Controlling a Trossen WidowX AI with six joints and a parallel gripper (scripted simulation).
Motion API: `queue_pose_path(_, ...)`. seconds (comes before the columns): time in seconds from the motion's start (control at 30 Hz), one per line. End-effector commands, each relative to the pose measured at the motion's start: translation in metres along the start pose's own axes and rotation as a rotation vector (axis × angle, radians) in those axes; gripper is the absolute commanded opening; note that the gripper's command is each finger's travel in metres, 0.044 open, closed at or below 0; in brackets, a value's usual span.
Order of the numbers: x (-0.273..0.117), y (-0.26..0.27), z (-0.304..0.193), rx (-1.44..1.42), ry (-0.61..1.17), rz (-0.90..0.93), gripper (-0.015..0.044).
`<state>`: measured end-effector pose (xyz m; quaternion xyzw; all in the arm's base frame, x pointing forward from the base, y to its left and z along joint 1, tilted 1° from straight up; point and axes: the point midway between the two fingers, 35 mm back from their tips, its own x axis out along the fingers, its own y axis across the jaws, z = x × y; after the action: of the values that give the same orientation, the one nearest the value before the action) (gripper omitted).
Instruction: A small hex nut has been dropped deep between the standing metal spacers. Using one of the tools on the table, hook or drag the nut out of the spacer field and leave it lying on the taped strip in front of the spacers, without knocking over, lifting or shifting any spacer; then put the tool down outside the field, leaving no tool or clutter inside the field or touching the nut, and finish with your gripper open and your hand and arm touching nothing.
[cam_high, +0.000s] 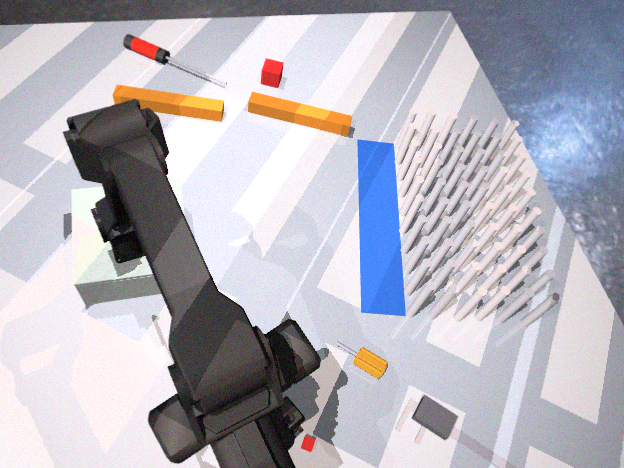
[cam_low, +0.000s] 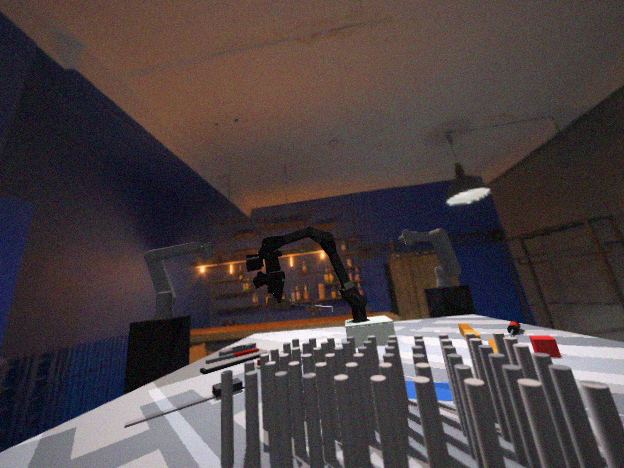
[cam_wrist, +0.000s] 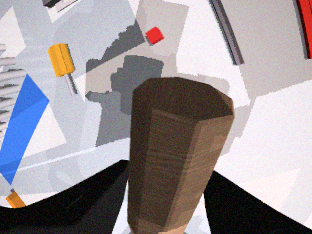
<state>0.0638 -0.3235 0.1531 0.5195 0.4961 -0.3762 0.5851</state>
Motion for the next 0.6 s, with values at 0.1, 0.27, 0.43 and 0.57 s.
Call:
queue_pose_path(0.1, 0.007, 0.023, -0.007, -0.151, 0.021, -0.021, 0.0000)
queue_pose_path(0.27, 0.012, 0.041, -0.012, -0.322, 0.036, -0.048, 0.0000)
queue_pose_path(0.43, 0.016, 0.058, -0.019, -0.494, 0.052, -0.074, 0.0000)
queue_pose_path(0.57, 0.020, 0.072, -0.024, -0.631, 0.066, -0.094, 0.0000)
